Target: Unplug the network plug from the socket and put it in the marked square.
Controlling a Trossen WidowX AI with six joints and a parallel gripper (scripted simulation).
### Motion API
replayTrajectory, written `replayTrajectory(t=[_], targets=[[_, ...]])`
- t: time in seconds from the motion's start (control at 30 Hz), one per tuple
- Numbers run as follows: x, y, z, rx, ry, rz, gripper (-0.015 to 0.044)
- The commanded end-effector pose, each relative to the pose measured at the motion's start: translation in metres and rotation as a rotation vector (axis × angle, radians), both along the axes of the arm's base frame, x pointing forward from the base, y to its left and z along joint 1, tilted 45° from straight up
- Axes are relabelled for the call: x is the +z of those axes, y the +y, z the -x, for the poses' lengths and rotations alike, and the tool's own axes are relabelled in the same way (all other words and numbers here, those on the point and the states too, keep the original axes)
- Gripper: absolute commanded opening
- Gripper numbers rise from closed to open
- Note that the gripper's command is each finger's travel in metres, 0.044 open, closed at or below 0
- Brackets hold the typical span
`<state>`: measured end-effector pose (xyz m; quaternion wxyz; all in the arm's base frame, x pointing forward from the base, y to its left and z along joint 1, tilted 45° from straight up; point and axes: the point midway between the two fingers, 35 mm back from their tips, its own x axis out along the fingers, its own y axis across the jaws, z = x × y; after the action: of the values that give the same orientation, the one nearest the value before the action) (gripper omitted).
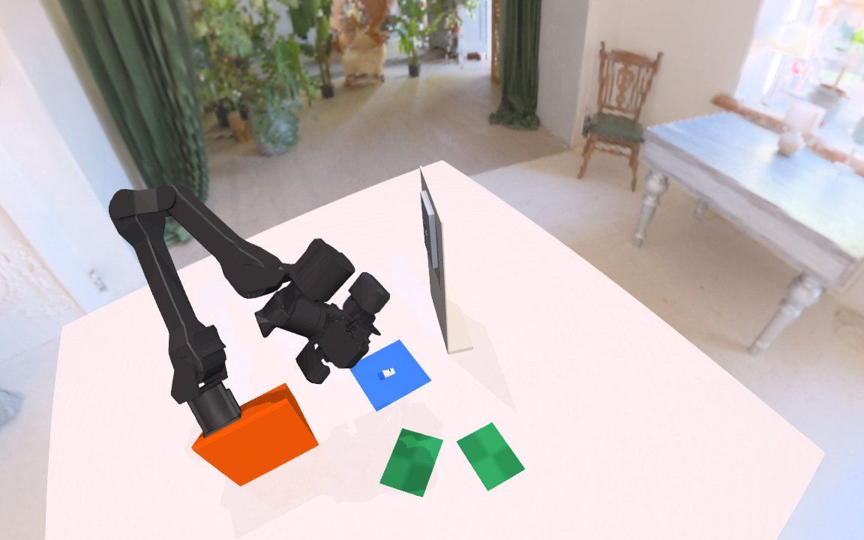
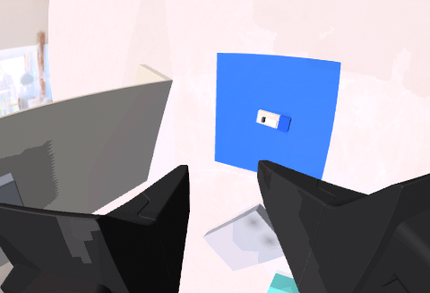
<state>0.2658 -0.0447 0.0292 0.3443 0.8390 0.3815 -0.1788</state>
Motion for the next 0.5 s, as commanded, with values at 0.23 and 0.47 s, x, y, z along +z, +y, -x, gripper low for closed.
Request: replayTrajectory(t=[0.23, 0.47], targets=[[0.021, -0.027, -0.002, 0.002, -0.006, 0.015, 0.0156], [0.037, -0.042, 0.001, 0.003, -0.008, 0.016, 0.0156]])
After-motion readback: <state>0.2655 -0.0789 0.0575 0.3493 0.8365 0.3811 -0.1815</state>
